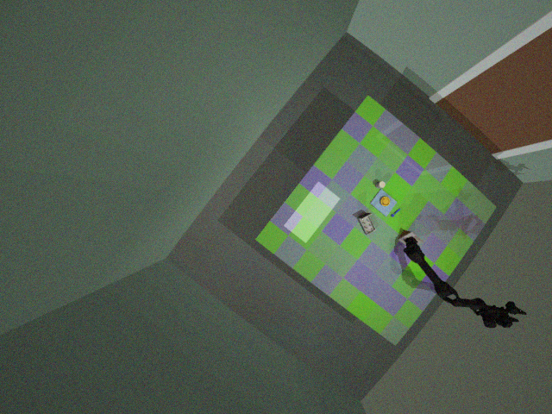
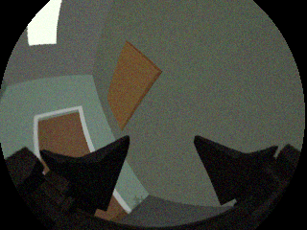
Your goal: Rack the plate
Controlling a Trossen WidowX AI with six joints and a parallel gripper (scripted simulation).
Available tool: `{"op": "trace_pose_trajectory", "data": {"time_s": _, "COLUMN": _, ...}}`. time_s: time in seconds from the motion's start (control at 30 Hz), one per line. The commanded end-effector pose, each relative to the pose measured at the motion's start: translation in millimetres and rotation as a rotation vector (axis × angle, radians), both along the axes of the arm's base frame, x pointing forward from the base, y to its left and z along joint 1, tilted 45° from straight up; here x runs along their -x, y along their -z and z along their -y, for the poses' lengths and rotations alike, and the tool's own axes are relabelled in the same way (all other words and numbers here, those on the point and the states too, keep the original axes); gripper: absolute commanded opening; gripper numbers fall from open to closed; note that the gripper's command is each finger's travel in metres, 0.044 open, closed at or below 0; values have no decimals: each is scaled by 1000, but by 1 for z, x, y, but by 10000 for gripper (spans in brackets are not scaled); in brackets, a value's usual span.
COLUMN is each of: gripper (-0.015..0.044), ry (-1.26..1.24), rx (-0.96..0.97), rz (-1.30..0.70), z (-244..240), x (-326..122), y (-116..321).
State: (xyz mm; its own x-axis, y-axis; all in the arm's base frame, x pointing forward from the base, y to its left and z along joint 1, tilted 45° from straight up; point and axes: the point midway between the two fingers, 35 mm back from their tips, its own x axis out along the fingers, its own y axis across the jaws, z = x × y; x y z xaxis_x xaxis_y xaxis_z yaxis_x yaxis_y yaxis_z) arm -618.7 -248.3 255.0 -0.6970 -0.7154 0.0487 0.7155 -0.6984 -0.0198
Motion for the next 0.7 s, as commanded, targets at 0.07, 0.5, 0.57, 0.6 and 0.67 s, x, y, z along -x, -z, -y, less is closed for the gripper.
{"op": "trace_pose_trajectory", "data": {"time_s": 0.07, "gripper": 400, "ry": -24, "rx": -15, "rz": 18, "z": 19, "x": -8, "y": 8}}
{"op": "trace_pose_trajectory", "data": {"time_s": 0.5, "gripper": 400, "ry": -285, "rx": -174, "rz": 175, "z": 152, "x": -106, "y": 69}}
{"op": "trace_pose_trajectory", "data": {"time_s": 0.57, "gripper": 400, "ry": -329, "rx": -204, "rz": 196, "z": 172, "x": -124, "y": 78}}
{"op": "trace_pose_trajectory", "data": {"time_s": 0.6, "gripper": 400, "ry": -351, "rx": -220, "rz": 206, "z": 181, "x": -134, "y": 82}}
{"op": "trace_pose_trajectory", "data": {"time_s": 0.67, "gripper": 400, "ry": -395, "rx": -251, "rz": 226, "z": 199, "x": -154, "y": 90}}
